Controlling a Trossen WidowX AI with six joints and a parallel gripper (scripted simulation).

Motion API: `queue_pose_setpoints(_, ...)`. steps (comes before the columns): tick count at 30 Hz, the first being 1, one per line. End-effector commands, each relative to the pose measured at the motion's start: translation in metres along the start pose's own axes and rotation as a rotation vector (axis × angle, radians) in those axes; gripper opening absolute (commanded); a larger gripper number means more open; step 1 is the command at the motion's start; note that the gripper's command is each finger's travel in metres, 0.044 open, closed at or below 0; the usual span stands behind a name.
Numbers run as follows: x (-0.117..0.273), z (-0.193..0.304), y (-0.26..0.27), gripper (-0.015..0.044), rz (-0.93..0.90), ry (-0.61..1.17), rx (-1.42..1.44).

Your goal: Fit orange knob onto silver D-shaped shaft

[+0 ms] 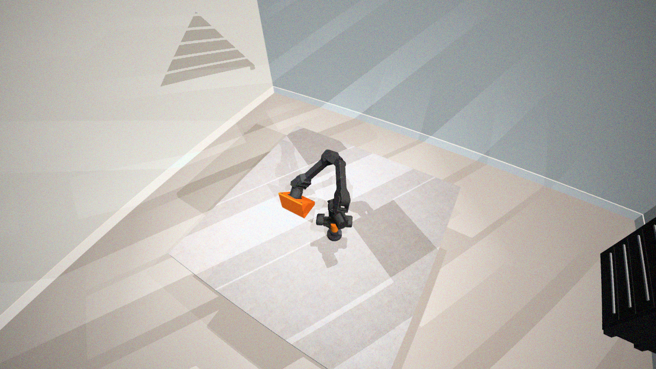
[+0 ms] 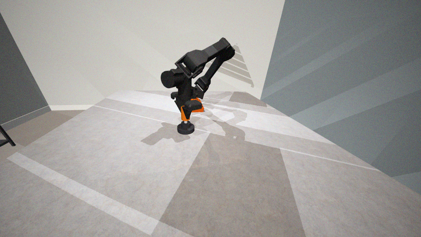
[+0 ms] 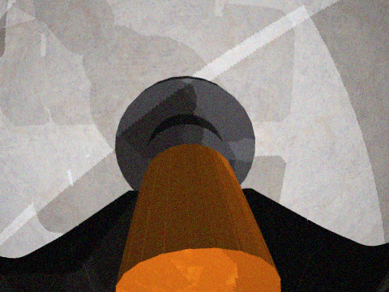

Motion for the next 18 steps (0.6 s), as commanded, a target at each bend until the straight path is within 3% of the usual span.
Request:
queue_pose_setpoints(1, -0.0008, 0.0003, 0.001, 0.0, 0.003, -0.001, 0.007)
queue_pose_setpoints(18, 0.0011, -0.0021, -0.0007, 0.0, 0.003, -0.001, 0.007)
Point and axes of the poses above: the point midway between the two fingers, 35 mm back from their tips, its own x axis back along the fingers, its own y axis across the jaws, z = x × y, the point moved 8 cm from there along x, back along the fingers, and after that the axes turned 14 degrees about -x, right-handed, at the moved point
